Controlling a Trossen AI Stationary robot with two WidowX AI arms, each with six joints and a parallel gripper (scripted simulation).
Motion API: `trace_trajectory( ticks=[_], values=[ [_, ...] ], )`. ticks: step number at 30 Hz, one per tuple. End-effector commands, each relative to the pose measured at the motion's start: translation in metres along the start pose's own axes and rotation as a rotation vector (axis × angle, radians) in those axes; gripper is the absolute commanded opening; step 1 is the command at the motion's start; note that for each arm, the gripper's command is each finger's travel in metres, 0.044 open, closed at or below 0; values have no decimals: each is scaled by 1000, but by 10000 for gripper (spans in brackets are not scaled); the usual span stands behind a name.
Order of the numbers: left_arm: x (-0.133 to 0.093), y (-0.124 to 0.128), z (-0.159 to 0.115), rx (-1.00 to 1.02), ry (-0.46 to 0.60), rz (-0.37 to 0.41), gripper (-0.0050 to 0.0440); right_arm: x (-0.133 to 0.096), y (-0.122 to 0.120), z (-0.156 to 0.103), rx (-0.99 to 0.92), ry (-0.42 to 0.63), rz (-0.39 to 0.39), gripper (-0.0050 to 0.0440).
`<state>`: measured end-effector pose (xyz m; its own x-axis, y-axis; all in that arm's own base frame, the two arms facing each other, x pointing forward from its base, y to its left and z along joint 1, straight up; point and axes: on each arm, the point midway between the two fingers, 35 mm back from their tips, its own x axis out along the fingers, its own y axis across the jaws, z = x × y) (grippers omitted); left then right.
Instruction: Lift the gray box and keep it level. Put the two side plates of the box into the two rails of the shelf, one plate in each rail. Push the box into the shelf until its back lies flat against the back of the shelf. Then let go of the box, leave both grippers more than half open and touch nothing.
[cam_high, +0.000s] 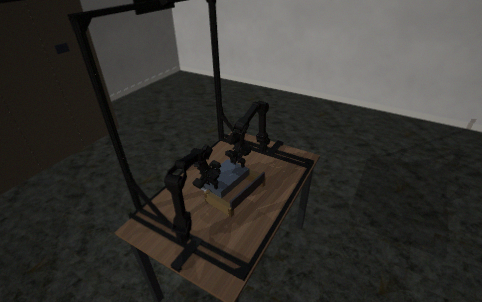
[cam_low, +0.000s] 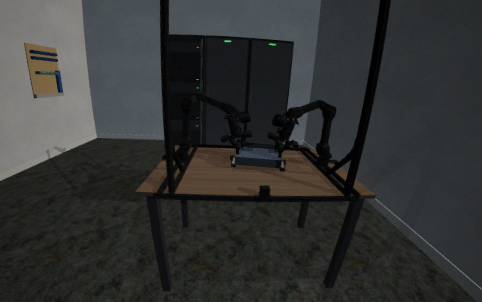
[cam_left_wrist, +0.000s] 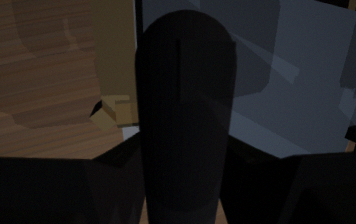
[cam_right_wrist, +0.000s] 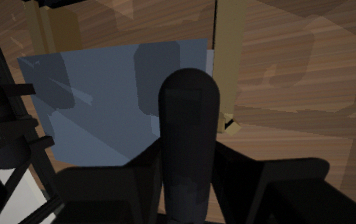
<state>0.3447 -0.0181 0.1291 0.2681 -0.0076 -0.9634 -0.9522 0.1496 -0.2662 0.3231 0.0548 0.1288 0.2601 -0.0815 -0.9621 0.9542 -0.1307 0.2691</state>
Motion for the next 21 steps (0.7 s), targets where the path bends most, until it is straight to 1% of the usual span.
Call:
trace_trajectory(
  ticks=[1,21],
  values=[
    [-7,-4,5,2,-1,-31,0,-8,2,5,3,8,27,0],
    [-7,-4,26,2,-2,-31,0,-8,1,26,3,8,28,0]
  ],
)
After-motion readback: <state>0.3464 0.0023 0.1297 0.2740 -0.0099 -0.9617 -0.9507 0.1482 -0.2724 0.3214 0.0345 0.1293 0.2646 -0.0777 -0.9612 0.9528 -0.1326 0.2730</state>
